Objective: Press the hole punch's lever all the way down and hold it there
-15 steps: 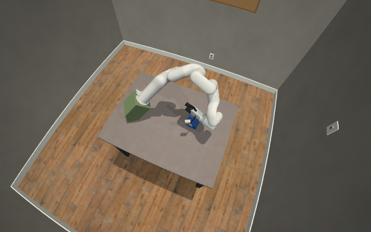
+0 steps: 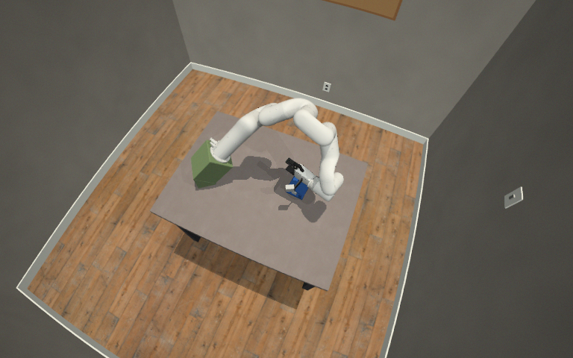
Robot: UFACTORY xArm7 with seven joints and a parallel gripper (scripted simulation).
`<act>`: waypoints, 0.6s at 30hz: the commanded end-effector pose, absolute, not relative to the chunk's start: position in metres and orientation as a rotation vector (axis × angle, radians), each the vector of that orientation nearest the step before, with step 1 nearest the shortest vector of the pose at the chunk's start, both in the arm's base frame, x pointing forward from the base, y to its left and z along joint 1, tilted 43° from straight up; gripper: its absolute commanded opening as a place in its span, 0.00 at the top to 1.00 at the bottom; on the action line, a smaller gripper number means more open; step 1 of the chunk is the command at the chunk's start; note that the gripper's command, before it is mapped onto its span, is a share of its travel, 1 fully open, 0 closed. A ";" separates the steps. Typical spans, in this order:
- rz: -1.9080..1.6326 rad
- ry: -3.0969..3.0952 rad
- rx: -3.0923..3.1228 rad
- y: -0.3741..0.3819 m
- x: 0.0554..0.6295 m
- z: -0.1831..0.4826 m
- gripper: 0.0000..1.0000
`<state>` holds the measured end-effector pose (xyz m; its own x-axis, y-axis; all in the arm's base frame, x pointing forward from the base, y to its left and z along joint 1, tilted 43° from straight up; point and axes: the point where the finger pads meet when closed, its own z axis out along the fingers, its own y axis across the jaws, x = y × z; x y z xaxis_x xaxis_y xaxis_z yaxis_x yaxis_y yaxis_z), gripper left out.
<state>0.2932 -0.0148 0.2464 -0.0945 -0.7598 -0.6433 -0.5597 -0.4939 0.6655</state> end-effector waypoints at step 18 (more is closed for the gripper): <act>-1.401 -1.956 1.903 0.019 0.307 0.237 0.00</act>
<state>0.3027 0.0104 0.2395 -0.1835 -0.8100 -0.5569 -0.7035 -0.2875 0.6499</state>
